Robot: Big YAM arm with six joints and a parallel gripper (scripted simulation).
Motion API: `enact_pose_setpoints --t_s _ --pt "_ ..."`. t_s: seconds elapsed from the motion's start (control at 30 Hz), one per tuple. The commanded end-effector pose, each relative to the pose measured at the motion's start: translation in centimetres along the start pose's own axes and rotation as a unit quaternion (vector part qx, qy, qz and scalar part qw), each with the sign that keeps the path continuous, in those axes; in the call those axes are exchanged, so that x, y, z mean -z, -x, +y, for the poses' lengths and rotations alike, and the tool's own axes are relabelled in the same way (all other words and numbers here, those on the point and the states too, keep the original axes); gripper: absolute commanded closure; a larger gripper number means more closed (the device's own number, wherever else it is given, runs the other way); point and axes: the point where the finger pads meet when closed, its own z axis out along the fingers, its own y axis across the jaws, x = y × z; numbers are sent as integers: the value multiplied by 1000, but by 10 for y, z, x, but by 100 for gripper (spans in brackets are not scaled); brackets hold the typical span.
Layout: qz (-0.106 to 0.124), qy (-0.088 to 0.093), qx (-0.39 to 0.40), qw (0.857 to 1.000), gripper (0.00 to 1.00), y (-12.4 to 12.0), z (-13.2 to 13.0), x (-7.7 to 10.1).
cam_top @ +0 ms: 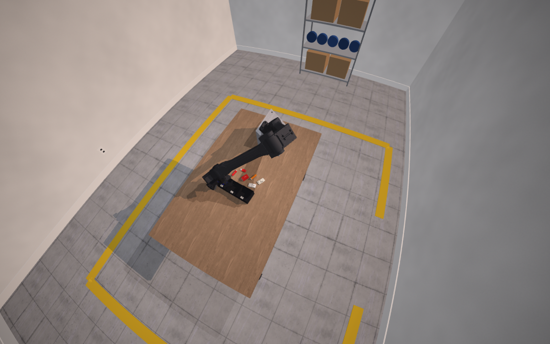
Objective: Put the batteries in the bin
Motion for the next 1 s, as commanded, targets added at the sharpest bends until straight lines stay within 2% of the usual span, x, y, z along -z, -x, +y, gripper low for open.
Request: enact_pose_setpoints --t_s 0.0,0.53,0.63,0.97 --pt "-12 -1 5 1000 92 7 8 8" --pt "-11 -1 4 1000 92 6 8 7" --pt "-17 0 -1 1000 92 4 0 22" --pt "-20 -3 3 1000 92 9 -1 35"
